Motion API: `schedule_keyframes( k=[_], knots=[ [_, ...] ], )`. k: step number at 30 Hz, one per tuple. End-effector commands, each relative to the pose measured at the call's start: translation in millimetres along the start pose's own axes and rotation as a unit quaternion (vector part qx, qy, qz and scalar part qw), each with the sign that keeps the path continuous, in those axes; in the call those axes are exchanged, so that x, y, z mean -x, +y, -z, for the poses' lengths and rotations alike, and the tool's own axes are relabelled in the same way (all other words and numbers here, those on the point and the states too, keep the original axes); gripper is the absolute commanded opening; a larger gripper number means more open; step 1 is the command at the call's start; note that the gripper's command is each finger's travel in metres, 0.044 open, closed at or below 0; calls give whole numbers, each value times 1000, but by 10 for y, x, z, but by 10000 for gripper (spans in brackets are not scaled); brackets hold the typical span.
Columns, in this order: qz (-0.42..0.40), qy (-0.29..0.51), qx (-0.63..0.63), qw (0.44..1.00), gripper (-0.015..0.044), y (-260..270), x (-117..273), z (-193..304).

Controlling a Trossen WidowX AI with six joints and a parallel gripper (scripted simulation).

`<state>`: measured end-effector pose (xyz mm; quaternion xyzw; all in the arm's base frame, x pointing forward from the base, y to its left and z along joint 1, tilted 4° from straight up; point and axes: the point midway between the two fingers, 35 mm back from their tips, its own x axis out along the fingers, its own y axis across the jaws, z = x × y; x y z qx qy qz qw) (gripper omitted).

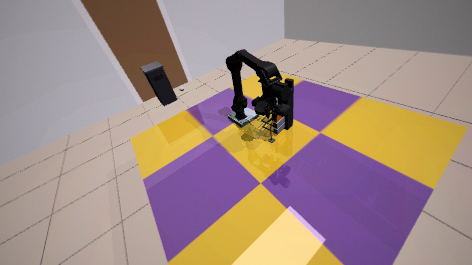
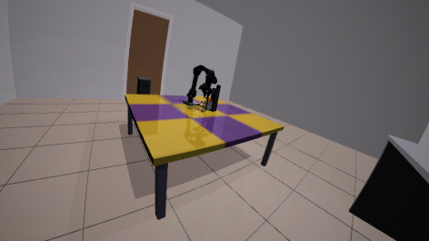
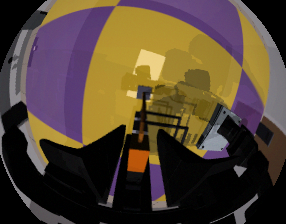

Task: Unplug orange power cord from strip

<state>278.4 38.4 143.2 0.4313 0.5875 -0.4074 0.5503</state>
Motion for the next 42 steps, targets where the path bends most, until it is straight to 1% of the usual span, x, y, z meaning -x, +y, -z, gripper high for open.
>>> schedule_keyframes(
  k=[1, 27, 40, 42],
  knots=[
    [5, -1, -6, 1000, 160, -3, -11, 3],
    [5, 1, -6, 1000, 160, -8, -11, 392],
    [5, 1, -6, 1000, 160, -10, -128, 403],
    [6, 0, -4, 1000, 108, -5, -102, 397]
  ],
)
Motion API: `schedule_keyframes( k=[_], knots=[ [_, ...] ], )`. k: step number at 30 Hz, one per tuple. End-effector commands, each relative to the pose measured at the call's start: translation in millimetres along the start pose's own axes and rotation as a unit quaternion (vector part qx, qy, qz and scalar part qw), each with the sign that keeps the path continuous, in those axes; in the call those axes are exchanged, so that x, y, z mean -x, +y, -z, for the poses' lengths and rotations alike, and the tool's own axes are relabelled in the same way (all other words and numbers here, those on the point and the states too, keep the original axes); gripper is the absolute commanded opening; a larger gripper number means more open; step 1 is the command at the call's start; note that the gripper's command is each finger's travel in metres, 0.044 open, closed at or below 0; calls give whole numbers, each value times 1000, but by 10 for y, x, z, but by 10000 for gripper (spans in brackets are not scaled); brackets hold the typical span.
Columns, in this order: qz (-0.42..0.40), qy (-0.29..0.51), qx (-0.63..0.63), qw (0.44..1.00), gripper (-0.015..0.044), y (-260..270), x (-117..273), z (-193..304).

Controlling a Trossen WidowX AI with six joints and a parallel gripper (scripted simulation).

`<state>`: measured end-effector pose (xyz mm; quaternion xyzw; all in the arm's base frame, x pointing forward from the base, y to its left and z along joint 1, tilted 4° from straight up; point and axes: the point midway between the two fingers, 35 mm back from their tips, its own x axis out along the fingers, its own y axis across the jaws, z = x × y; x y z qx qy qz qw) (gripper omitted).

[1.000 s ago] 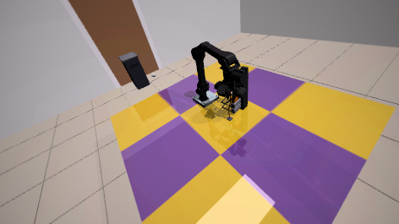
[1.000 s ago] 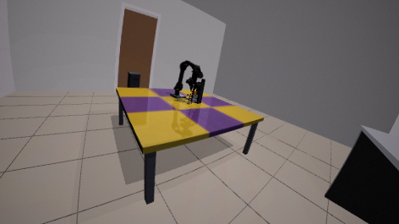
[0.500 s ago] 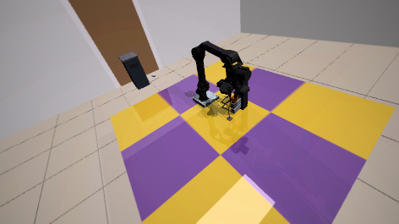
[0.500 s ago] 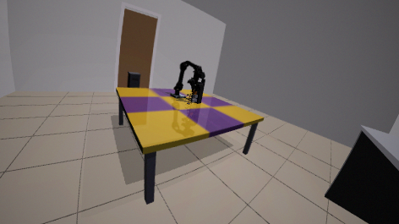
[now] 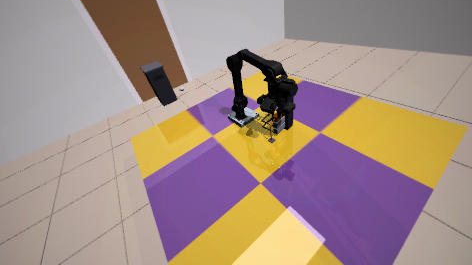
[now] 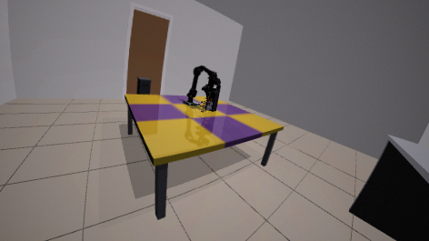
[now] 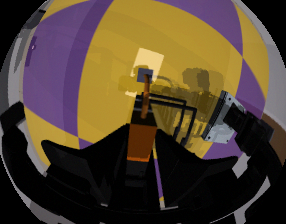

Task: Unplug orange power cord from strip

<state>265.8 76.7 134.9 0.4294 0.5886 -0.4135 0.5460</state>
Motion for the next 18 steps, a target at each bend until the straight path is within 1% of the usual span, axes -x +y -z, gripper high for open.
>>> schedule_keyframes(
  k=[1, 2, 10, 18],
  knots=[
    [0, 0, 0, 1000, 81, 2, 6, 0],
    [0, 0, 0, 1000, 55, 2, 6, 0],
    [0, 0, 0, 1000, 2, 2, 6, 0],
    [-1, 0, 0, 1000, 0, 12, 6, -87]
  ],
)
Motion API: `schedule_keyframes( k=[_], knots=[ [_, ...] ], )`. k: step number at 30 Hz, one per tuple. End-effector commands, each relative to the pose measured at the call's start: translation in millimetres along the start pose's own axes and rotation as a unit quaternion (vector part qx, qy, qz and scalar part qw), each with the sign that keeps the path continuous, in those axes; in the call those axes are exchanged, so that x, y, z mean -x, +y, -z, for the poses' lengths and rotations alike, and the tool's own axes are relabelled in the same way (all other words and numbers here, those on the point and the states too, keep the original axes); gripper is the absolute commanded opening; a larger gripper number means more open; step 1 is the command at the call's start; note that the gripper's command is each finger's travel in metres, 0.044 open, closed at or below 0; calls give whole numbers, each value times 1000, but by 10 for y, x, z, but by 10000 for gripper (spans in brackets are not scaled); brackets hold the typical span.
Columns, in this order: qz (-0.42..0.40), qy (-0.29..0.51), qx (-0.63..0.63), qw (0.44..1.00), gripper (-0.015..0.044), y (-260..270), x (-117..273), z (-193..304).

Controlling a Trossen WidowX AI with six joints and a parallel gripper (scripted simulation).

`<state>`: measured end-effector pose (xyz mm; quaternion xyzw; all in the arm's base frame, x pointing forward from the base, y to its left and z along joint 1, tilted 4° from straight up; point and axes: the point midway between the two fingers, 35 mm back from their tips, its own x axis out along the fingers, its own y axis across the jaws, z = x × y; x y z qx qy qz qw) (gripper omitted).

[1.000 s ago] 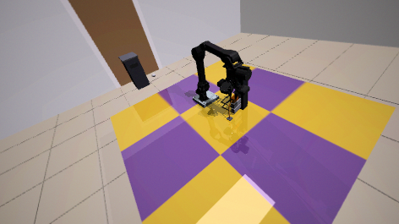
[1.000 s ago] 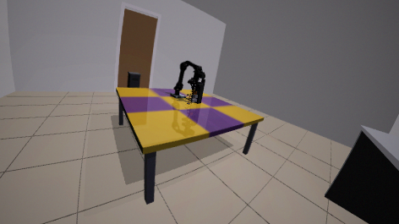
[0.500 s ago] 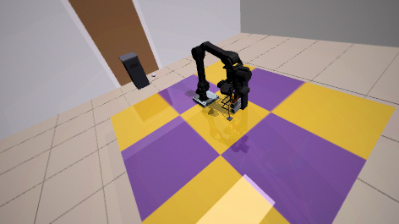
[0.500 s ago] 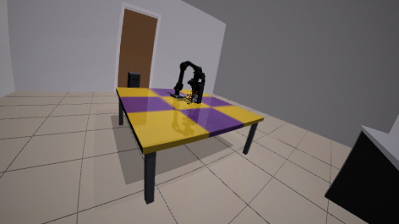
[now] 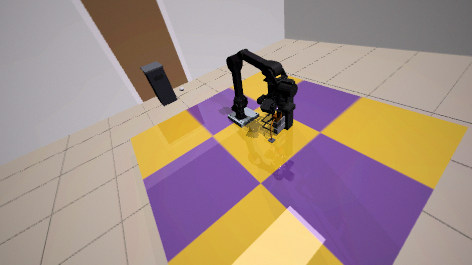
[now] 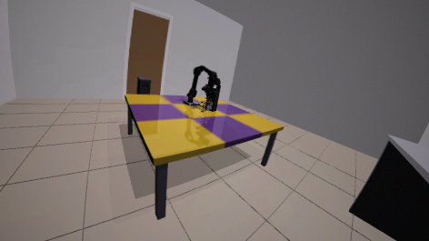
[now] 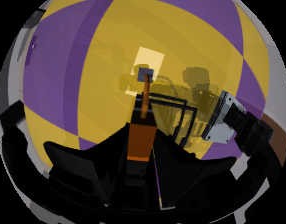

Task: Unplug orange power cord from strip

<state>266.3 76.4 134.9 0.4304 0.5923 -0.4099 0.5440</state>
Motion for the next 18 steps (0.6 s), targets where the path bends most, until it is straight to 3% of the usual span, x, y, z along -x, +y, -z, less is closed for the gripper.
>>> schedule_keyframes(
  k=[1, 18],
  knots=[
    [0, -5, -2, 1000, 0, 9, 7, -99],
    [-1, -6, -3, 1000, 0, 10, 14, -376]
  ],
)
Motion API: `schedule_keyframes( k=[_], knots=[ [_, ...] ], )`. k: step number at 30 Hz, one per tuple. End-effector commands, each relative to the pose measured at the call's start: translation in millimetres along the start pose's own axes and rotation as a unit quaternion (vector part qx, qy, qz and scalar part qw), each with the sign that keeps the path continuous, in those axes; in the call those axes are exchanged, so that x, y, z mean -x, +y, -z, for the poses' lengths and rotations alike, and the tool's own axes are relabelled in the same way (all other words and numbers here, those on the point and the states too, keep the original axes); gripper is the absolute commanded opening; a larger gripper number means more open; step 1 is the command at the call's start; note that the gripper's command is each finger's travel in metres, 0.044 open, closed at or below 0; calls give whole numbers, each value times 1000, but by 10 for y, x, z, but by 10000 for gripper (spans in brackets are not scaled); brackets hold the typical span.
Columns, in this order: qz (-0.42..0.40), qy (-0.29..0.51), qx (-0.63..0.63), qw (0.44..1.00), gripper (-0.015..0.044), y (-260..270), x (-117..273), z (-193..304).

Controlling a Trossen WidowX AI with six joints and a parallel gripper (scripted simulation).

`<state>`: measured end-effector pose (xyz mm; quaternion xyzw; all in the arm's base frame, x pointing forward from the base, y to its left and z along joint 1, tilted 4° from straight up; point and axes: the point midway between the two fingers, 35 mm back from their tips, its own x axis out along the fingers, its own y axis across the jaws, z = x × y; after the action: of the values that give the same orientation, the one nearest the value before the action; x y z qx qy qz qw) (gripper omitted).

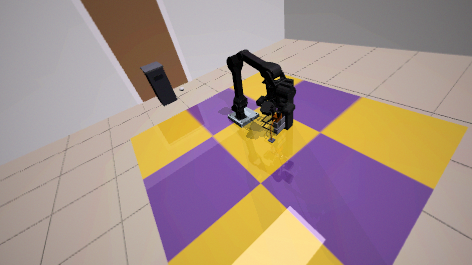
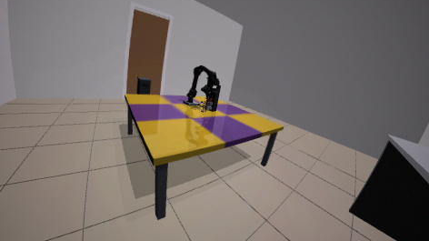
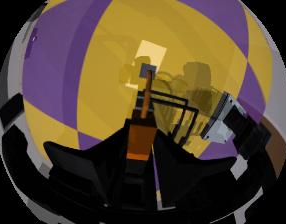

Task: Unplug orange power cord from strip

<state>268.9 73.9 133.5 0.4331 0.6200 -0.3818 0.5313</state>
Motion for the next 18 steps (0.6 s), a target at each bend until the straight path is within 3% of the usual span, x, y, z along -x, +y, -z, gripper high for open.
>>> schedule_keyframes(
  k=[1, 8, 18],
  knots=[
    [-1, -42, -24, 999, 0, -24, 51, -356],
    [-1, -42, -24, 999, 0, -49, 68, -468],
    [-1, -41, -25, 999, 263, -41, 43, -370]
  ],
)
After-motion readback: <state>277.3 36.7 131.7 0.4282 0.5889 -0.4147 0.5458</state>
